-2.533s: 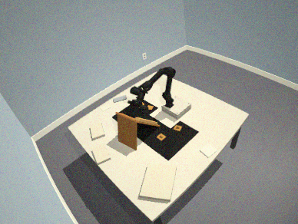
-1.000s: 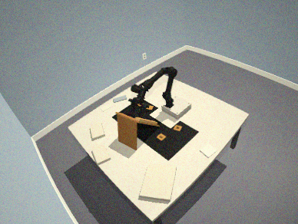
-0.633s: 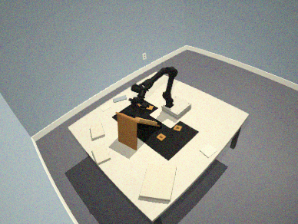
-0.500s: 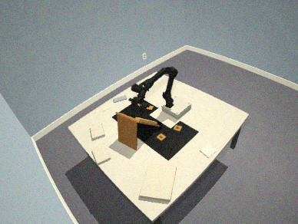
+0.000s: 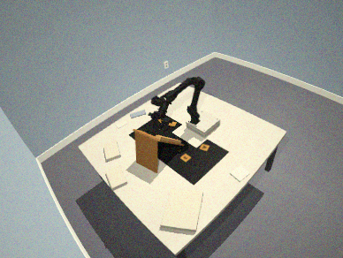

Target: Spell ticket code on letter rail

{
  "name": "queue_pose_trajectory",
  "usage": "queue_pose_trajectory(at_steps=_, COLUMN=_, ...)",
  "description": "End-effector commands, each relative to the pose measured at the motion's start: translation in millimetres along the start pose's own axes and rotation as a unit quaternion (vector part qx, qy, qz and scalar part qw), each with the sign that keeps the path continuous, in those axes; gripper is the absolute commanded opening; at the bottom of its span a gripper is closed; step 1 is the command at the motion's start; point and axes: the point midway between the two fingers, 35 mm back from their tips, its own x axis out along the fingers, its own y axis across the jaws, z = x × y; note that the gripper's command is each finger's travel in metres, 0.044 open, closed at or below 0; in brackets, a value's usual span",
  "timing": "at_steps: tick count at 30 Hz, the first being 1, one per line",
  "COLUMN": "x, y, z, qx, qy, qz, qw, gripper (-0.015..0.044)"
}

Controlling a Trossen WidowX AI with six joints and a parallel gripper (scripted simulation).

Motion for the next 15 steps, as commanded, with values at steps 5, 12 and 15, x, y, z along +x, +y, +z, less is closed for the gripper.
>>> queue_pose_trajectory(at_steps=5, x=-2.7, y=0.6, z=3.2, qx=-0.003, qy=-0.003, qz=0.001, qw=1.0, gripper=0.0295)
queue_pose_trajectory(at_steps=12, x=-1.1, y=0.2, z=0.8, qx=0.0, qy=0.0, qz=0.0, qw=1.0, gripper=0.0138)
queue_pose_trajectory(at_steps=15, x=-1.1, y=0.2, z=0.8, qx=0.0, qy=0.0, qz=0.0, qw=1.0, gripper=0.0059)
